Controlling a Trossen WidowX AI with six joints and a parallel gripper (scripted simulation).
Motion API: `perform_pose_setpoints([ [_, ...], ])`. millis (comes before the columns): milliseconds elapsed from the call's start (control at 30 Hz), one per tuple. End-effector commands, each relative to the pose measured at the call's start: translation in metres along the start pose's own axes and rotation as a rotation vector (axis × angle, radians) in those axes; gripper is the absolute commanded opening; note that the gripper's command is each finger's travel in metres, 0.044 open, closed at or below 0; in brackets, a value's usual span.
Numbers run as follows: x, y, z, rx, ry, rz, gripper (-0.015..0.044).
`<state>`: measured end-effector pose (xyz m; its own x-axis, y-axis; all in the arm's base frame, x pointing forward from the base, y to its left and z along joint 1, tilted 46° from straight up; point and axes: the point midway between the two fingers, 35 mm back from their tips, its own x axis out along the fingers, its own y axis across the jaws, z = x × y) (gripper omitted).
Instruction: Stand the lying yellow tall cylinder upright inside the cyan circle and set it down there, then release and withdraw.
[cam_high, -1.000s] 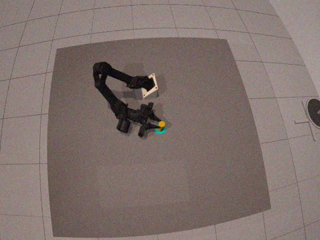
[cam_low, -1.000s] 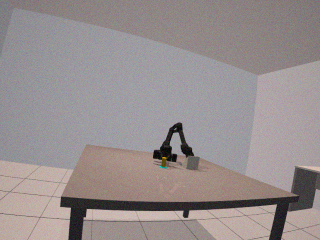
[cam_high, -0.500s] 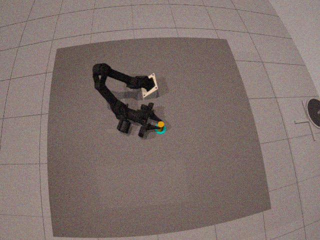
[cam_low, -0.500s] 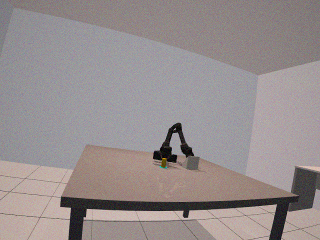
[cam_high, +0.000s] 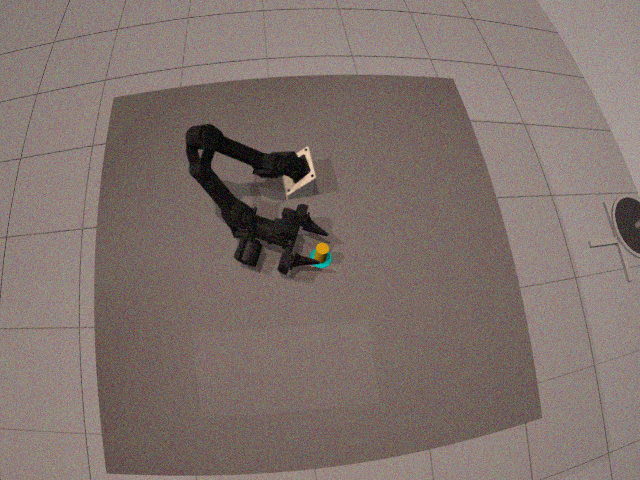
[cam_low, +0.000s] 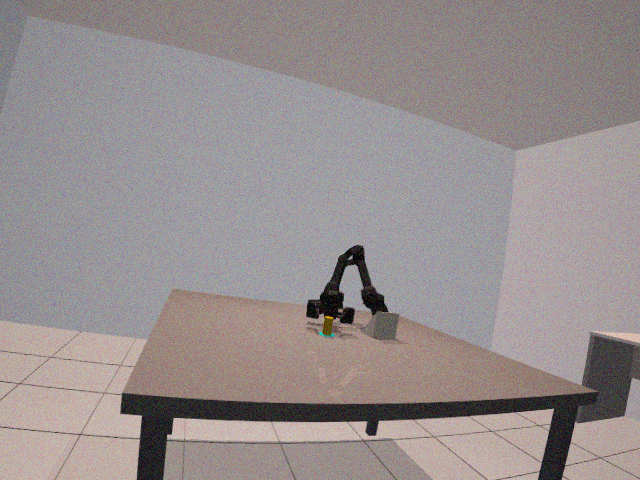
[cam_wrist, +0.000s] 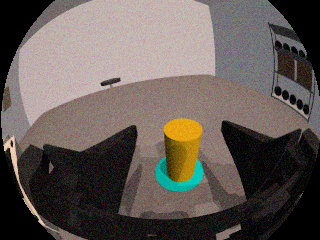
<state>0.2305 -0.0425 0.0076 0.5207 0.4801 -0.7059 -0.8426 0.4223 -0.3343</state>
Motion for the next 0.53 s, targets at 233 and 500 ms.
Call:
perform_pose_setpoints([
  [233,-0.006,-0.004,0.053,-0.007,-0.002,0.0,0.04],
  [500,-0.011,-0.001,0.081,-0.004,-0.015,-0.004,0.04],
])
